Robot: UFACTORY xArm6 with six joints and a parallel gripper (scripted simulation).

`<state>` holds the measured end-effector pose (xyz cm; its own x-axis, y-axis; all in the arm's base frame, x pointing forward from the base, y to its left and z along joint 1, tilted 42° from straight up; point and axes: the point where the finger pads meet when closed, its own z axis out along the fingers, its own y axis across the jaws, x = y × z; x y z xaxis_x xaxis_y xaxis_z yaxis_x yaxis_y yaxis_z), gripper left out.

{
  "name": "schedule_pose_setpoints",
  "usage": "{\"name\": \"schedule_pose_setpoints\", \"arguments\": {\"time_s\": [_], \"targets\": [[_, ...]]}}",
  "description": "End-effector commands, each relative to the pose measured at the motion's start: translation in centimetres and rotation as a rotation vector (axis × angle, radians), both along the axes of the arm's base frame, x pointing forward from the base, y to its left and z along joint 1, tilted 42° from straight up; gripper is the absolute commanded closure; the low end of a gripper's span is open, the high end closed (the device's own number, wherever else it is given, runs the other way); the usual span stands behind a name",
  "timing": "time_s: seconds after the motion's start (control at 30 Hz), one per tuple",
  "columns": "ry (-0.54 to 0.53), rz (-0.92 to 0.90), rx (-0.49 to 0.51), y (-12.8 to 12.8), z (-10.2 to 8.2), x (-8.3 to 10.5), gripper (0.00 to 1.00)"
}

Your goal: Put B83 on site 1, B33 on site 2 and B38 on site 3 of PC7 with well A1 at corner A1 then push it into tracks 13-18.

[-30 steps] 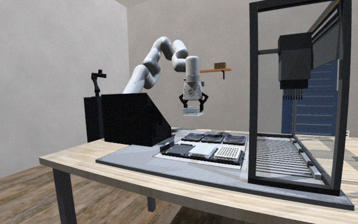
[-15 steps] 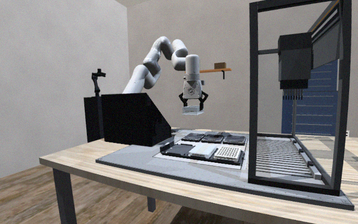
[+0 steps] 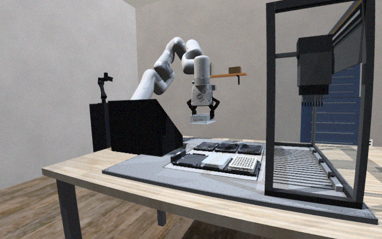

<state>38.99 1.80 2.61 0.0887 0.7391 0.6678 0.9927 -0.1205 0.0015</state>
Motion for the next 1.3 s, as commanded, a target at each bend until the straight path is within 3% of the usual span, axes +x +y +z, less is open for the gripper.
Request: {"name": "schedule_pose_setpoints", "arguments": {"time_s": [0.0,0.87,1.13,1.27], "targets": [[-0.002,-0.001,-0.001,-1.7,-1.4,0.2,1.0],[-0.002,-0.001,-0.001,-10.7,-9.4,0.4,1.0],[-0.002,-0.001,-0.002,-12.9,-11.4,0.4,1.0],[-0.002,-0.001,-0.002,-12.9,-11.4,0.5,1.0]]}}
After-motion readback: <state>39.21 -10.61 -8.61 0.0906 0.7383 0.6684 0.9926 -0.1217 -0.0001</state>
